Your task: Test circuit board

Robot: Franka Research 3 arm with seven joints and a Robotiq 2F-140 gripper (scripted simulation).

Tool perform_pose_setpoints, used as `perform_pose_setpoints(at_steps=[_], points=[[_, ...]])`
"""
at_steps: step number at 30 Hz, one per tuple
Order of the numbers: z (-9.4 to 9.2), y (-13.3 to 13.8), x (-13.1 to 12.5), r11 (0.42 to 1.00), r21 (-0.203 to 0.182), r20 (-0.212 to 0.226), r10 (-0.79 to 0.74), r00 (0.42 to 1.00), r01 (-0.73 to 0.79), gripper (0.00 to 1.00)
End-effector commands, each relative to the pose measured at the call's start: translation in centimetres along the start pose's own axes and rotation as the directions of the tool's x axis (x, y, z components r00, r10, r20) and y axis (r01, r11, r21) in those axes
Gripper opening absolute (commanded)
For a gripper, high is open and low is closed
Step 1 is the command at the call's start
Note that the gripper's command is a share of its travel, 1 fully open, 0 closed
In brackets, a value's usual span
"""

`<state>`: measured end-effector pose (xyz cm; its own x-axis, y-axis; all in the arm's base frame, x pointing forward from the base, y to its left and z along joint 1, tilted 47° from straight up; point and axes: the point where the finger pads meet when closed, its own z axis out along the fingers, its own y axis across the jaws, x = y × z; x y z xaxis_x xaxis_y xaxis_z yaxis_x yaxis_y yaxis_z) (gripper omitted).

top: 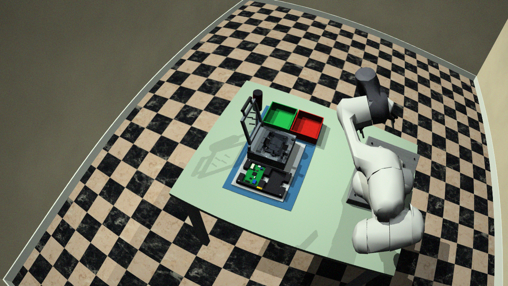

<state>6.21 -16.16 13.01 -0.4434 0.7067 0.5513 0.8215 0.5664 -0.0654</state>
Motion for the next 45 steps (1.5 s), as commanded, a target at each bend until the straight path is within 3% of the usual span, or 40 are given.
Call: perform_pose_setpoints(at_steps=[1, 20, 23, 32, 34, 35, 45], points=[[0.0, 0.0, 0.0, 1.0, 0.0, 0.0, 0.0, 1.0, 0.0, 1.0], [-0.4, 0.5, -0.4, 1.0, -0.004, 0.004, 0.01, 1.0, -0.01, 1.0], [-2.6, 3.6, -2.7, 0.998, -0.03, 0.019, 0.062, 0.998, -0.062, 1.0], [-6.8, 12.0, -6.8, 0.981, -0.109, 0.025, 0.162, 0.987, -0.158, 1.0], [-6.8, 12.0, -6.8, 0.981, -0.109, 0.025, 0.162, 0.987, -0.158, 1.0], [-7.8, 14.5, -7.6, 0.975, -0.132, 0.019, 0.184, 0.983, -0.18, 1.0], [-10.9, 24.2, -9.2, 0.942, -0.217, -0.034, 0.253, 0.967, -0.254, 1.0]])
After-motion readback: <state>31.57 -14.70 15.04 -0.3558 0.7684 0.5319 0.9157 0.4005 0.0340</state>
